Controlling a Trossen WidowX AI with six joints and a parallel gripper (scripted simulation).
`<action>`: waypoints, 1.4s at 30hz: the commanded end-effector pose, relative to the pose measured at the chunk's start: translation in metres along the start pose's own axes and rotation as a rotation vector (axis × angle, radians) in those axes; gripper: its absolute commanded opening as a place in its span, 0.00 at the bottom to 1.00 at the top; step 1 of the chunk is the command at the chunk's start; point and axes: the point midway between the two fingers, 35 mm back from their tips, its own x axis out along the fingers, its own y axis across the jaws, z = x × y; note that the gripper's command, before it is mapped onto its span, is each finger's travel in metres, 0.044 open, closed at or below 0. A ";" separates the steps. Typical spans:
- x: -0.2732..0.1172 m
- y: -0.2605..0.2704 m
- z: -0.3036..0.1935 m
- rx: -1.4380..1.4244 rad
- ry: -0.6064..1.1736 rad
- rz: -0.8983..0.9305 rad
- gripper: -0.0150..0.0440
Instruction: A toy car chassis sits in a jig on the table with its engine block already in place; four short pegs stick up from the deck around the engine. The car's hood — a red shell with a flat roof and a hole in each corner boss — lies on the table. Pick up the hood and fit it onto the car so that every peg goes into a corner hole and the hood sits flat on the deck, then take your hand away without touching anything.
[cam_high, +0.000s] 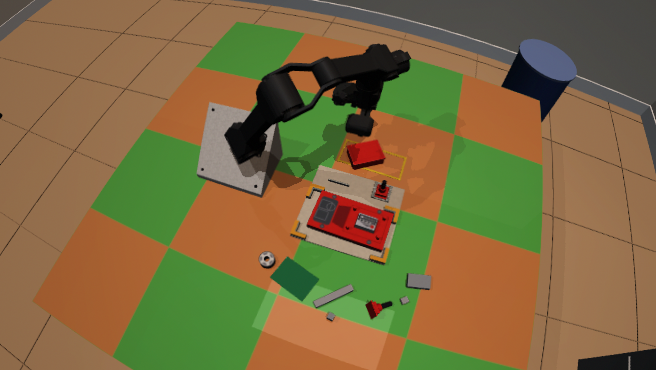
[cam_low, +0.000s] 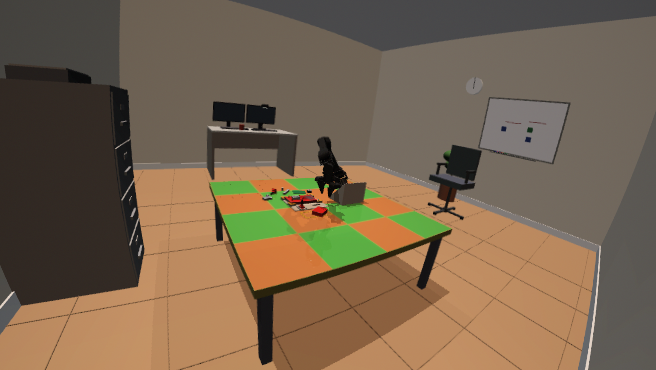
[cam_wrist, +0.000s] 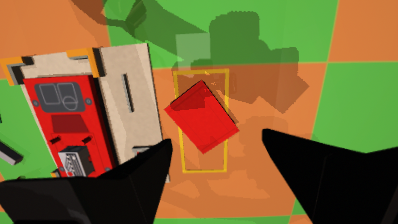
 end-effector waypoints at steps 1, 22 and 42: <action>0.007 0.003 -0.003 0.361 -0.001 0.005 1.00; 0.026 0.010 -0.013 1.669 0.000 0.011 1.00; 0.040 0.015 -0.019 2.610 0.009 0.017 1.00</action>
